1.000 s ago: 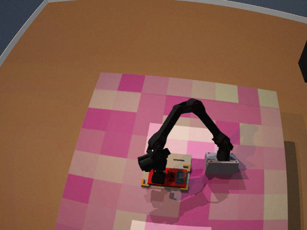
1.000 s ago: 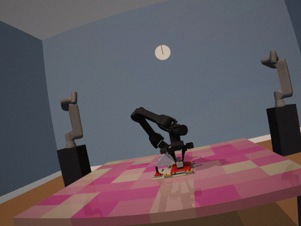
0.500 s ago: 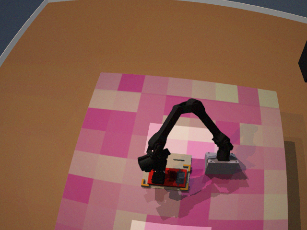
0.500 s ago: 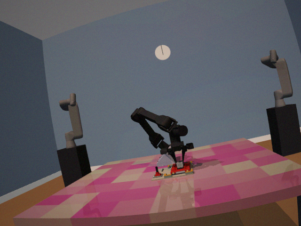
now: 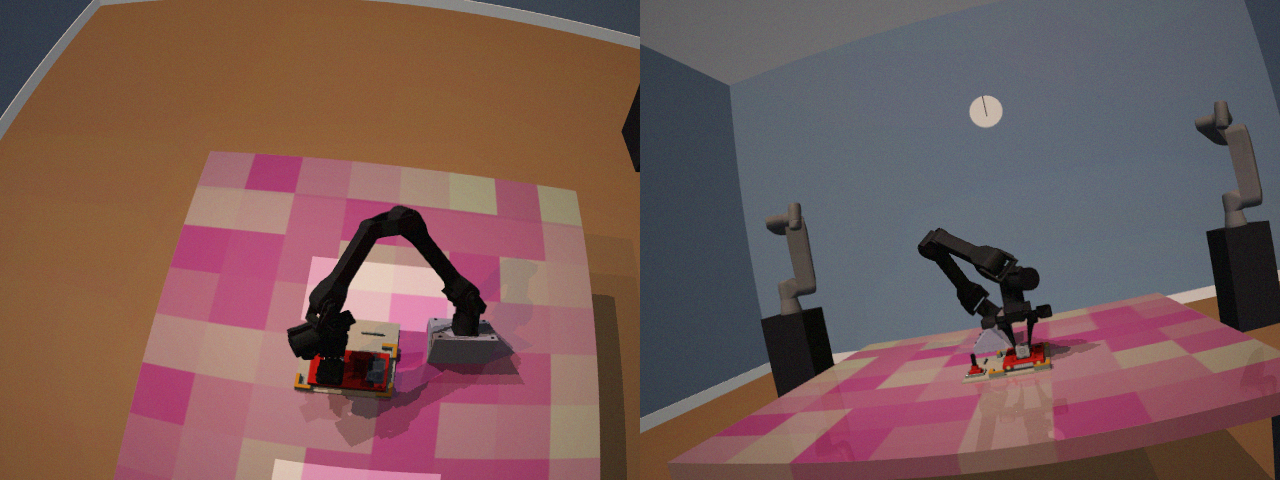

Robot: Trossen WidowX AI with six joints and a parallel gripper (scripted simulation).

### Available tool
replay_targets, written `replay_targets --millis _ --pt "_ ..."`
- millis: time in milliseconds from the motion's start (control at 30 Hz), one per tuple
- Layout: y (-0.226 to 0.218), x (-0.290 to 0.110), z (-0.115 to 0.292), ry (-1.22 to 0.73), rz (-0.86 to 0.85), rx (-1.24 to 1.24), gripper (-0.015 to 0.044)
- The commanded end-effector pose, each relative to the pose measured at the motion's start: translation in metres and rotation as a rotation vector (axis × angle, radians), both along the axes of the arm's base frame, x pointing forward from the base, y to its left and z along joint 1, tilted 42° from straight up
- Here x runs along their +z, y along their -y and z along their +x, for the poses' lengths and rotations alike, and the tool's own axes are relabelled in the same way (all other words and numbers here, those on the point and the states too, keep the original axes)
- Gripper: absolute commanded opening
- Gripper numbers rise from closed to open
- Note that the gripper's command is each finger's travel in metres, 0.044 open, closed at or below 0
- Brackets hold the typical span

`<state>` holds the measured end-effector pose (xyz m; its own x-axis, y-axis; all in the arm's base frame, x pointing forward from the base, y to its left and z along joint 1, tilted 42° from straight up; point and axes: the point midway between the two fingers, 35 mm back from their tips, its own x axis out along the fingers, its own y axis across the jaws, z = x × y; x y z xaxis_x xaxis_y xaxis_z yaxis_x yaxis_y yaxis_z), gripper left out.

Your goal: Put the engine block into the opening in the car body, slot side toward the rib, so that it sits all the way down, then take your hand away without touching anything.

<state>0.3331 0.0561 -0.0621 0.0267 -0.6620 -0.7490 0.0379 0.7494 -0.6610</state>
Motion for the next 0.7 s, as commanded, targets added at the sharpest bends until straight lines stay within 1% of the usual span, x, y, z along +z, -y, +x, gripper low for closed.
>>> replay_targets --millis 0,667 --pt "0.0021 -0.0011 -0.001 -0.004 -0.006 0.003 0.0159" --pt "0.0047 -0.0041 -0.0009 -0.003 -0.006 0.003 0.0159"
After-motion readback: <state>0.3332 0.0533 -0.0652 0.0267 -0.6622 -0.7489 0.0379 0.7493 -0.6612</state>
